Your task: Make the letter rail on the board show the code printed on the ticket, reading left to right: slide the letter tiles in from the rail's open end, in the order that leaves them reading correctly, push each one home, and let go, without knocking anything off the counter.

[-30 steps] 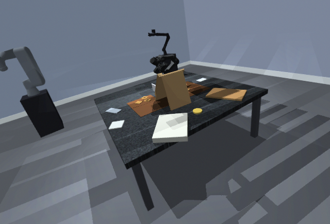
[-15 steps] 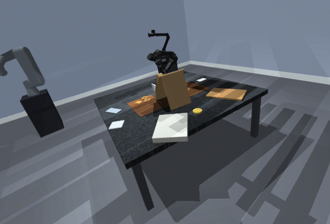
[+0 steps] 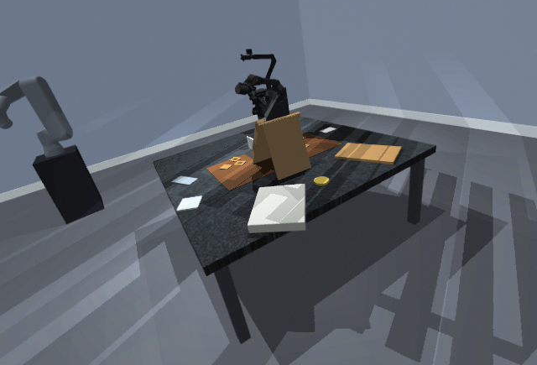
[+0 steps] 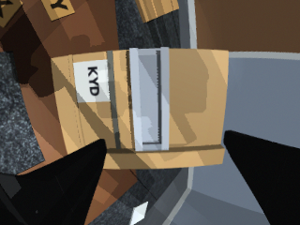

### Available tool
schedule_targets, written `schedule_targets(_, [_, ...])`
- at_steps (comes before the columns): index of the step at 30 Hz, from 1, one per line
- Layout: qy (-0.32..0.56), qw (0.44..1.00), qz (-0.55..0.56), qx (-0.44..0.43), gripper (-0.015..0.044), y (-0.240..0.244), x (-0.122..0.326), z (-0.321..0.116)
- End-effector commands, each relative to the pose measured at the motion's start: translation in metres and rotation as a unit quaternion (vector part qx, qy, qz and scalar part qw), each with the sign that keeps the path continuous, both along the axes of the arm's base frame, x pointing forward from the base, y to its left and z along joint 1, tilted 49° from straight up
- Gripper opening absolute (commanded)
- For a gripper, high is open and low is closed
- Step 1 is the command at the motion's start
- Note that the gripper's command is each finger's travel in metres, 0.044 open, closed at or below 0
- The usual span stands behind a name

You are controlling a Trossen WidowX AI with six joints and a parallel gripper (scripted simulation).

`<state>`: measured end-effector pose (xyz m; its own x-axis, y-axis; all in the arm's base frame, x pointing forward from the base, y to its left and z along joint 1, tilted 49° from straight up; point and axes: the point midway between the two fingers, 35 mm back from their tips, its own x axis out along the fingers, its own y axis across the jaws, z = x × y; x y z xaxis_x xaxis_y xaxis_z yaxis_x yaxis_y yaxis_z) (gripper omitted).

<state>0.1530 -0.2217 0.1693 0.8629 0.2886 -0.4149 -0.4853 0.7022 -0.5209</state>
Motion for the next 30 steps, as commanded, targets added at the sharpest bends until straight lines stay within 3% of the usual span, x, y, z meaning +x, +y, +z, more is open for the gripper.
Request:
schedule_targets(1, [-0.002,1.0,0.008,-0.012,0.044,-0.002,-0.001,0.0])
schedule_targets(10, [-0.001,1.0,0.008,-0.013,0.044,-0.001,-0.001,0.001])
schedule_targets(19, [0.061,0.996,-0.033,-0.048,0.044,0.038,0.007,0.05])
schedule_targets(30, [0.062,0.996,-0.034,-0.048,0.044,0.039,0.008,0.051])
